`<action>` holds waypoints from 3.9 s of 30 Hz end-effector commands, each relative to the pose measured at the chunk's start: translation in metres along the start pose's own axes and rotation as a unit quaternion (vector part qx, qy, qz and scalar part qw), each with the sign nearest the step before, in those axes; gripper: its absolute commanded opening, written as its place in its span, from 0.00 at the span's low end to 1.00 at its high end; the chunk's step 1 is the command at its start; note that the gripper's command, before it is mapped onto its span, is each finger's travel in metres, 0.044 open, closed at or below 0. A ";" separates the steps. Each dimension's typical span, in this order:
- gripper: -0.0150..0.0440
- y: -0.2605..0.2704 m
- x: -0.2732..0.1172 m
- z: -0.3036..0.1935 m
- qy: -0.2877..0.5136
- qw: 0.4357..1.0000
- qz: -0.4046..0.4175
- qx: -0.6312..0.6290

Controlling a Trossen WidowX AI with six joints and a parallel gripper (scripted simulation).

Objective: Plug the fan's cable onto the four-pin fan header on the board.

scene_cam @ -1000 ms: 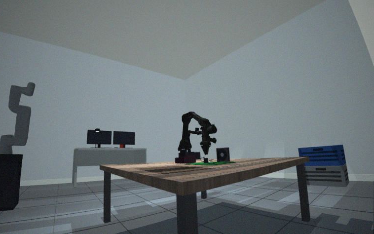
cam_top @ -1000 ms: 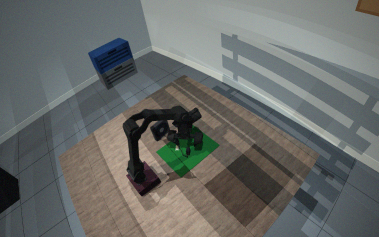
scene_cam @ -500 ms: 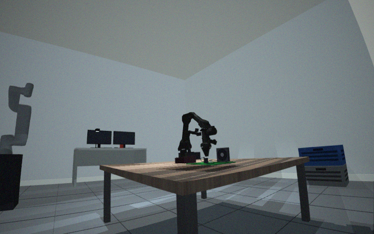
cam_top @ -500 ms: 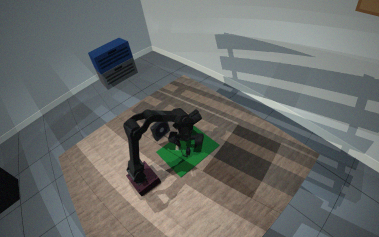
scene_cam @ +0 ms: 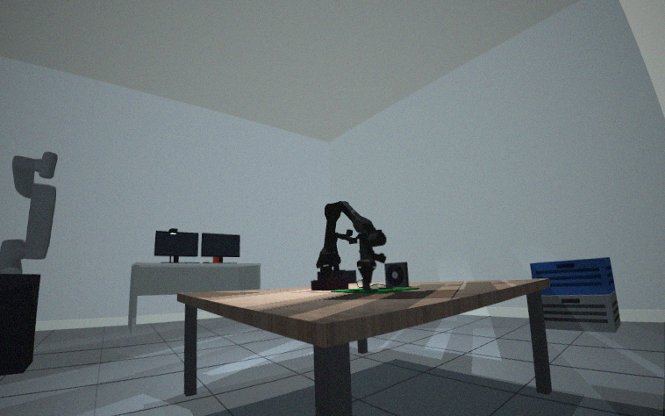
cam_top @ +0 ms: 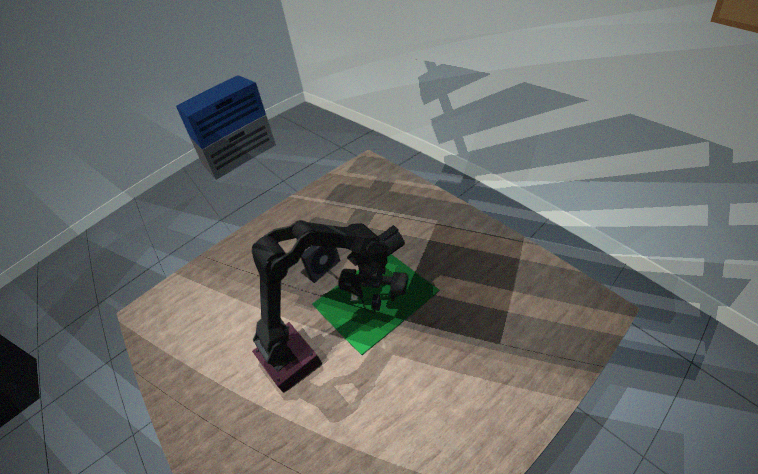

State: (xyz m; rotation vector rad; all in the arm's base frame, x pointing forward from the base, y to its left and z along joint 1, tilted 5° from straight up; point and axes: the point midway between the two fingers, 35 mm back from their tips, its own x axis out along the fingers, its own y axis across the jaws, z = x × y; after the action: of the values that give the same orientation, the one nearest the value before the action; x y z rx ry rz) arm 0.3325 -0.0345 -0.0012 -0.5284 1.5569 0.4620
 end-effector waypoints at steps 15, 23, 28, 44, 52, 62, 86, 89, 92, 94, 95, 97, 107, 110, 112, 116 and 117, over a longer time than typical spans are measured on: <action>0.87 0.001 0.014 -0.002 0.002 1.000 0.002 0.000; 0.51 0.001 0.014 -0.002 0.002 1.000 0.002 0.000; 0.29 0.001 0.014 -0.002 0.002 1.000 0.002 0.000; 0.25 0.001 -0.035 0.000 0.005 1.000 0.002 0.001; 0.25 0.007 -0.035 0.003 0.005 0.992 0.001 0.128; 0.25 0.016 -0.035 0.006 0.005 0.954 0.001 0.299; 0.25 0.038 -0.035 0.013 0.005 0.750 0.000 0.661; 0.25 0.041 -0.035 0.014 0.005 0.715 0.000 0.699; 0.25 0.044 -0.035 0.014 0.005 0.677 0.000 0.736; 0.25 0.045 -0.035 0.015 0.005 0.651 -0.001 0.759; 0.25 0.046 -0.035 0.015 0.005 0.638 -0.001 0.770; 0.25 0.048 -0.035 0.015 0.005 0.611 -0.001 0.792; 0.25 0.057 -0.034 0.017 0.005 0.464 -0.001 0.886; 0.25 0.060 -0.034 0.018 0.005 0.417 -0.002 0.909; 0.25 0.062 -0.034 0.018 0.005 0.385 -0.002 0.923; 0.25 0.065 -0.034 0.019 0.005 0.320 -0.002 0.948; 0.25 0.066 -0.034 0.019 0.005 0.303 -0.002 0.953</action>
State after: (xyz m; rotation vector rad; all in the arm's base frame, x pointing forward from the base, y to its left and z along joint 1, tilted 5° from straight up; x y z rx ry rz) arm 0.3122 0.0279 0.0313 1.2944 1.0896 -1.4043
